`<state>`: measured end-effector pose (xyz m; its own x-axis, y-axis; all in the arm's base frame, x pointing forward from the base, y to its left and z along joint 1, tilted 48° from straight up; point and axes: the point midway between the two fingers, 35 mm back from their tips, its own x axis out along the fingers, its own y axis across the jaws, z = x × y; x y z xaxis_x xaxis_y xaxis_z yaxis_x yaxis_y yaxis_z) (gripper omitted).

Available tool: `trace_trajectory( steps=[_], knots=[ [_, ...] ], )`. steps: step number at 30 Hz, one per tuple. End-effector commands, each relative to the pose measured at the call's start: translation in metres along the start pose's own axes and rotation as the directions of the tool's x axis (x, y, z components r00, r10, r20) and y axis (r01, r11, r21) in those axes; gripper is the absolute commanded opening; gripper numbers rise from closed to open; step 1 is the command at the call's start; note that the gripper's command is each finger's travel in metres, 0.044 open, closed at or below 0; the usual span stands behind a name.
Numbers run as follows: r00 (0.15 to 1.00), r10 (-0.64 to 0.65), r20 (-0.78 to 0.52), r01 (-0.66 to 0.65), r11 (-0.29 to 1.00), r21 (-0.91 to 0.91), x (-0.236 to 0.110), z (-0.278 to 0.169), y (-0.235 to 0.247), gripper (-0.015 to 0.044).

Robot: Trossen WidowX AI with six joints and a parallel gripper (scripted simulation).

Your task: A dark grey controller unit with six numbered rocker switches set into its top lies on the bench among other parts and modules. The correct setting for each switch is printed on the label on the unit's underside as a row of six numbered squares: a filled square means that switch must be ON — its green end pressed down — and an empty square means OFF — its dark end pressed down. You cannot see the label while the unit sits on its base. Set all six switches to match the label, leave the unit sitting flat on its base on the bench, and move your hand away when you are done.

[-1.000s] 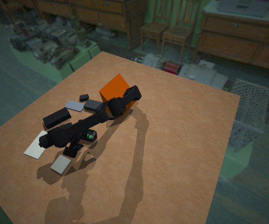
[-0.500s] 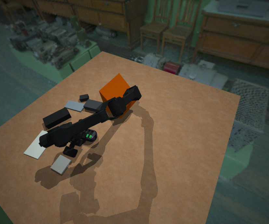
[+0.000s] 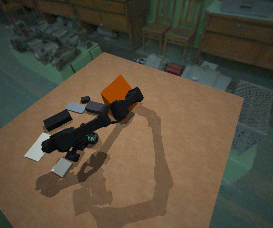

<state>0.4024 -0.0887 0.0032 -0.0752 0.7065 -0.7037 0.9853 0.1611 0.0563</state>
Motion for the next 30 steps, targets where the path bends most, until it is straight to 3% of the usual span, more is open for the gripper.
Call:
trace_trajectory(
  steps=[1, 30],
  knots=[
    [1.0, -0.021, -0.003, 0.021, 1.0, 0.004, 0.012, 0.0, 0.0, 0.0],
    [0.998, -0.059, 0.016, 0.059, 0.998, -0.021, 0.045, -0.002, 0.007, 0.0]
  ],
)
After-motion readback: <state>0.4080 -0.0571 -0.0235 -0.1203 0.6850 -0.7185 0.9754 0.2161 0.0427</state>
